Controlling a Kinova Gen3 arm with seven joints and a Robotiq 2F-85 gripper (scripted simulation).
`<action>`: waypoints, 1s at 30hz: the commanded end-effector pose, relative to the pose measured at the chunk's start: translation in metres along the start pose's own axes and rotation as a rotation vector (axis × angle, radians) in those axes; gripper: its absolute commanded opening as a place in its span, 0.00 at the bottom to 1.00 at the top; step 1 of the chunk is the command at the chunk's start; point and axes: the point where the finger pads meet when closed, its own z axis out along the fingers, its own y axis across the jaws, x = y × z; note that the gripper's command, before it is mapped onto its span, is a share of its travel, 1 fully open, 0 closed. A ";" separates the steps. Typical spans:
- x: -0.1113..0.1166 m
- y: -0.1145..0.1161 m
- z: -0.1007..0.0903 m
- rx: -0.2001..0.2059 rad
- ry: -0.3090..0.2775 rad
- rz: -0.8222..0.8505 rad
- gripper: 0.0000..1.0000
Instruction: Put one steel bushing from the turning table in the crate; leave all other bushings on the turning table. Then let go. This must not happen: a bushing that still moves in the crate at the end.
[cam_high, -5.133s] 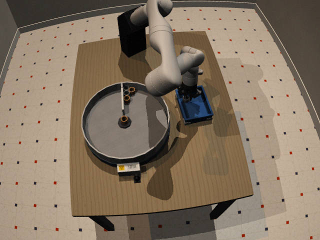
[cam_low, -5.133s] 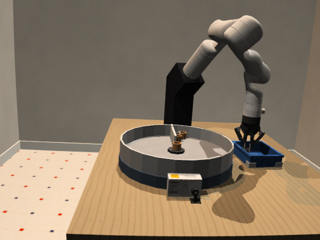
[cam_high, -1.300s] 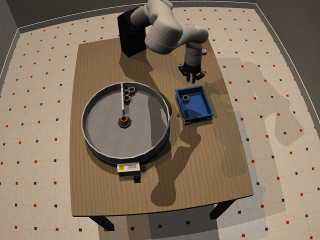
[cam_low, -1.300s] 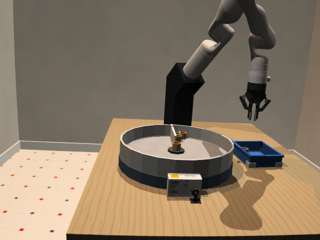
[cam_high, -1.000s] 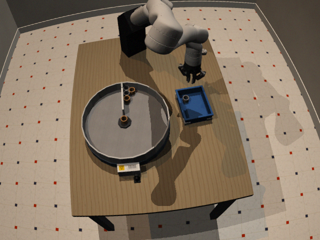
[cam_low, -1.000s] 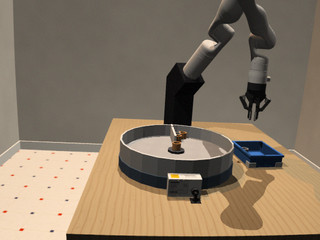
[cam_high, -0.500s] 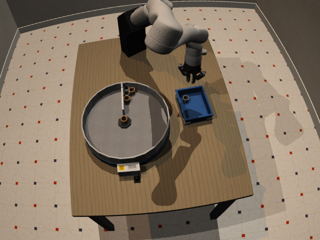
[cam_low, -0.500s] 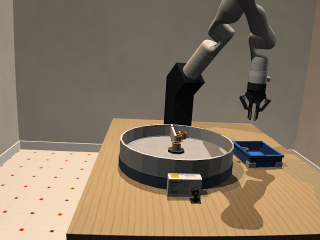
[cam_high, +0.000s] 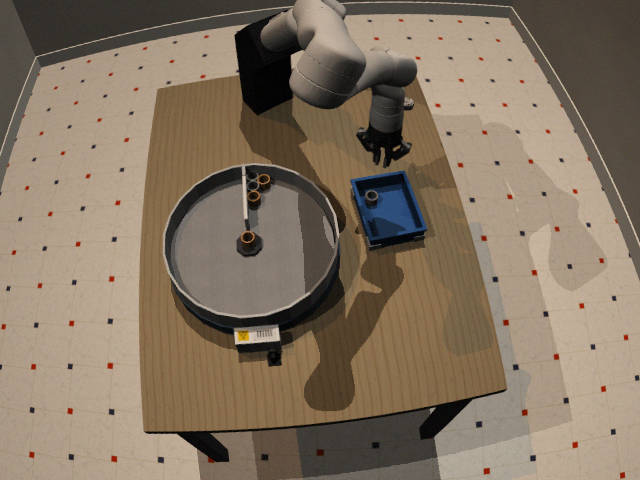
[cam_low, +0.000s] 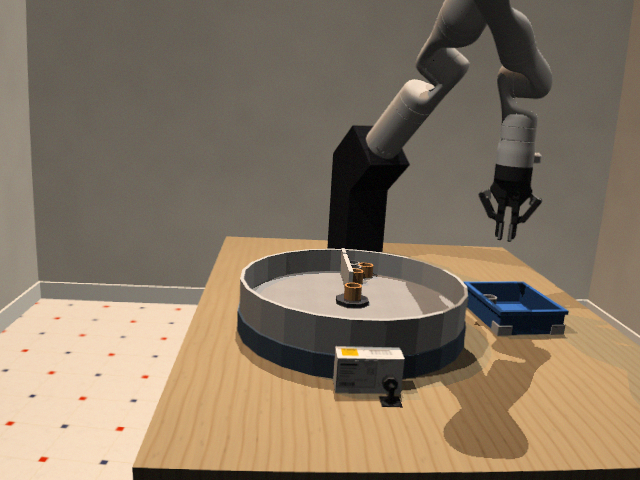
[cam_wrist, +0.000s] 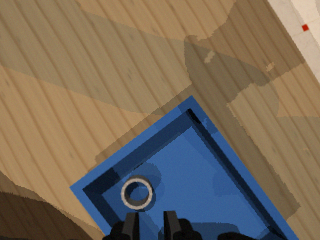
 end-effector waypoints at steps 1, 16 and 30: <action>0.000 0.000 0.000 0.000 0.000 0.000 0.16; 0.000 0.000 0.000 0.000 0.000 0.000 0.16; 0.000 0.000 0.000 0.000 0.000 0.000 1.00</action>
